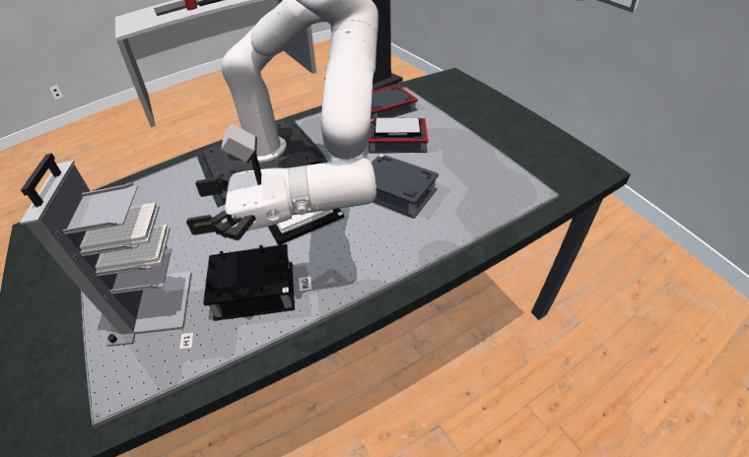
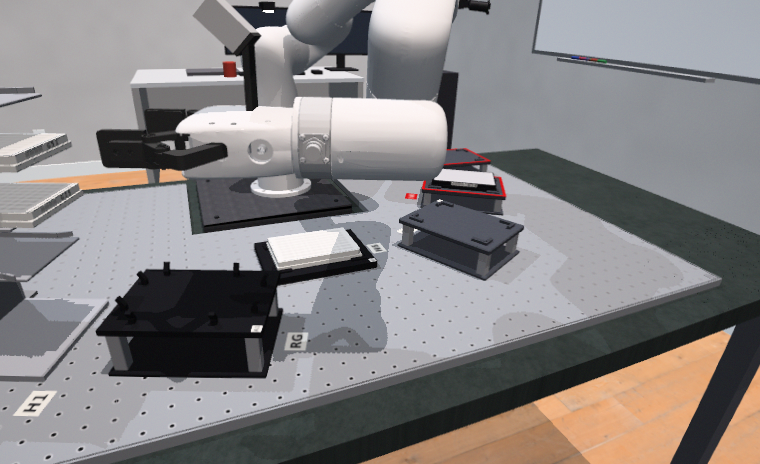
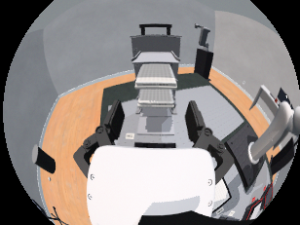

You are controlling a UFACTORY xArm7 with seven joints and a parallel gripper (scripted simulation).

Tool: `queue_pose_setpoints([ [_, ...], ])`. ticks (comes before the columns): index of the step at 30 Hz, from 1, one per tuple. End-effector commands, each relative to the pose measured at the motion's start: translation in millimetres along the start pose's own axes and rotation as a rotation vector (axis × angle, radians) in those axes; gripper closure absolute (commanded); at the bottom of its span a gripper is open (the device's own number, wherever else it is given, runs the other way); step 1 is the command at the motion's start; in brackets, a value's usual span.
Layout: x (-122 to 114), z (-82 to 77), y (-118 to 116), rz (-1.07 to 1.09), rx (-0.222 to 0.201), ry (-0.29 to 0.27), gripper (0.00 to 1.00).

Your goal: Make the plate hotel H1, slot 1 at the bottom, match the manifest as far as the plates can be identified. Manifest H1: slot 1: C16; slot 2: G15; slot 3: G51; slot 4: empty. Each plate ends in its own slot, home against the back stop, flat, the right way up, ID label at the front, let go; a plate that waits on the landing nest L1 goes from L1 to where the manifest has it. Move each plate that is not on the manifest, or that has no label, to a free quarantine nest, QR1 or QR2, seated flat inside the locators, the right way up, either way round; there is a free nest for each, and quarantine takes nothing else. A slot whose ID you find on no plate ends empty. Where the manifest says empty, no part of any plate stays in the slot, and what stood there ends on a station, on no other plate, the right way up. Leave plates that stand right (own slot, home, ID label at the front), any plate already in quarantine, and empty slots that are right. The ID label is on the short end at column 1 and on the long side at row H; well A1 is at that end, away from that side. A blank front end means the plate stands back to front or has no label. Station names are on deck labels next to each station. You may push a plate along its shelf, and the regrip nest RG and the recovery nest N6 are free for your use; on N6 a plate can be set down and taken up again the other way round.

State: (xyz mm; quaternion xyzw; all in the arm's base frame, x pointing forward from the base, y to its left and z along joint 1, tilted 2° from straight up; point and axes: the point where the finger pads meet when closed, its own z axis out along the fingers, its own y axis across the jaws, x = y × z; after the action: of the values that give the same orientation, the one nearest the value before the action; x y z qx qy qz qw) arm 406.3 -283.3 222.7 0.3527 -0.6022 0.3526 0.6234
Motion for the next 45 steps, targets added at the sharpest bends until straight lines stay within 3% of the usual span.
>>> queue_pose_setpoints([
  [1,1.5,-0.2,-0.6,0.004,0.000,-0.001,0.00],
  [3,1.5,-0.2,-0.6,0.004,0.000,-0.001,0.00],
  [4,1.3,1.4,-0.6,0.004,0.000,-0.001,1.00],
  [30,-4.9,40.6,-0.6,0.004,0.000,-0.001,1.00],
  [45,-4.9,40.6,-0.6,0.004,0.000,-0.001,1.00],
])
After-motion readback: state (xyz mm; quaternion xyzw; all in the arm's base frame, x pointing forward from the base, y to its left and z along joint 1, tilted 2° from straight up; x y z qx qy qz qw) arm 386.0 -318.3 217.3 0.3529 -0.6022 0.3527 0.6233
